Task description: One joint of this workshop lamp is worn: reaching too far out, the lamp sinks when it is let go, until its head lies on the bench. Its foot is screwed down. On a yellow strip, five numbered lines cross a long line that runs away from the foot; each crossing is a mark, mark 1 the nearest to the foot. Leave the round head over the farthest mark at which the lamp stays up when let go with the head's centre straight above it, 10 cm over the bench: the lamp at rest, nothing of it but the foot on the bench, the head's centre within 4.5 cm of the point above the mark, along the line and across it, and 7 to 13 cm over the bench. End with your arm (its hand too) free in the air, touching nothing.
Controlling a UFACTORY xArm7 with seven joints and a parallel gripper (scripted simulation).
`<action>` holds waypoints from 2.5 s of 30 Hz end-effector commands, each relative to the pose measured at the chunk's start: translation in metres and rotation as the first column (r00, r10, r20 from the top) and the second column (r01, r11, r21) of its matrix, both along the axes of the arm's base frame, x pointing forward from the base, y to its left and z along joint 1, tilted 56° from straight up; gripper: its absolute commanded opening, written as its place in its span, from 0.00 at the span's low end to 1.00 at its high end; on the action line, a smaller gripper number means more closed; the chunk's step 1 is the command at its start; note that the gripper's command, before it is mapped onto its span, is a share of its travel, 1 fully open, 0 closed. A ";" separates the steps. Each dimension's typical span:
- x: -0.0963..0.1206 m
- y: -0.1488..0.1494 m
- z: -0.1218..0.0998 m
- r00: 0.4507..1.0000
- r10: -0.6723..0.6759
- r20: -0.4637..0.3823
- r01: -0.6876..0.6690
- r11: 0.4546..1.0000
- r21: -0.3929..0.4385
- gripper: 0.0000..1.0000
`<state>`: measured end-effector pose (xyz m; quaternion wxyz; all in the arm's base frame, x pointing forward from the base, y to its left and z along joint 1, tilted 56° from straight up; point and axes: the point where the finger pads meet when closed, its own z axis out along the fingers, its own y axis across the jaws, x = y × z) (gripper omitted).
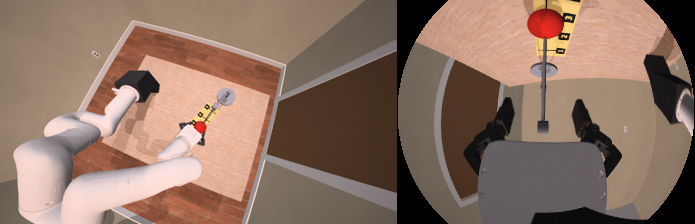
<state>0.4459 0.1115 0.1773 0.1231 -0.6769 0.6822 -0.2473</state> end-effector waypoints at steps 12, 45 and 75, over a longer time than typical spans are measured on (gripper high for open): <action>0.000 0.001 0.001 1.000 0.003 0.001 -0.003 1.000 0.000 1.00; -0.018 0.039 0.029 1.000 0.003 0.001 -0.003 1.000 0.000 1.00; -0.046 0.094 0.070 1.000 0.005 0.001 -0.005 1.000 0.001 1.00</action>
